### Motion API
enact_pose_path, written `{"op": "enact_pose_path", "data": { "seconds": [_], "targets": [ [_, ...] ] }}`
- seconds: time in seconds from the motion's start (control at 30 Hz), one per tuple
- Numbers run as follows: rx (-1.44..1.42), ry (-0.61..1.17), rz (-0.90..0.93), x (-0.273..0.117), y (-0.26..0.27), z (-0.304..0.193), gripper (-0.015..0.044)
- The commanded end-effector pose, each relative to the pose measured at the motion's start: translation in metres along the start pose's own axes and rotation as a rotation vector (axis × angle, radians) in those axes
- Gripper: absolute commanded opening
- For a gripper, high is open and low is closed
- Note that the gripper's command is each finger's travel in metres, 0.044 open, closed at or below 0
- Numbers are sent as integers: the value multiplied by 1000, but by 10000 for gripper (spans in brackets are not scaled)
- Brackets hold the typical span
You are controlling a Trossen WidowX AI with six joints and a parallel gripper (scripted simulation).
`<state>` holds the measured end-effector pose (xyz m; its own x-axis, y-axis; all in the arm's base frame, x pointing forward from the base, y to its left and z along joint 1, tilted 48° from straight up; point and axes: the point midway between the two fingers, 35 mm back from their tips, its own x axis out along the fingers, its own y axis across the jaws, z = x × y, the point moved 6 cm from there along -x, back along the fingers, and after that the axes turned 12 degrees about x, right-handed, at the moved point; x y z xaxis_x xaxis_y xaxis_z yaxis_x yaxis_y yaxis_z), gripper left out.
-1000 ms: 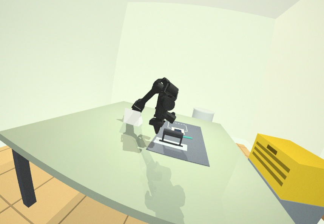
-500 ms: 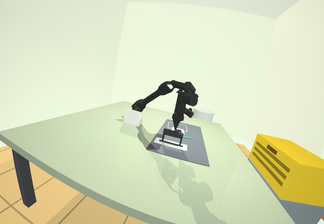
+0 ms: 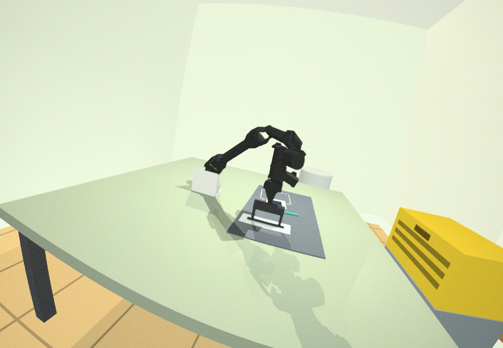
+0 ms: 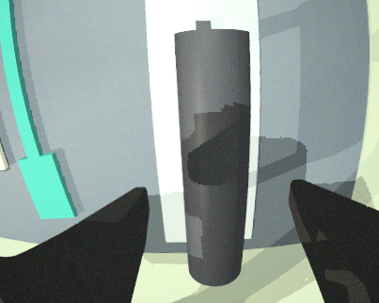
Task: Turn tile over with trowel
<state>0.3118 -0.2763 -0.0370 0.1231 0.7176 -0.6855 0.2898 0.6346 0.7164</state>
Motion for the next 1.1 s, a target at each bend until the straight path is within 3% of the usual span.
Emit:
{"op": "enact_pose_path", "data": {
  "seconds": [0.0,0.57,0.73,1.07],
  "targets": [
    [3,1,2,8,1,1,270],
    [2,2,3,33,1,1,270],
    [2,2,3,33,1,1,139],
    [2,2,3,33,1,1,130]
  ]
}}
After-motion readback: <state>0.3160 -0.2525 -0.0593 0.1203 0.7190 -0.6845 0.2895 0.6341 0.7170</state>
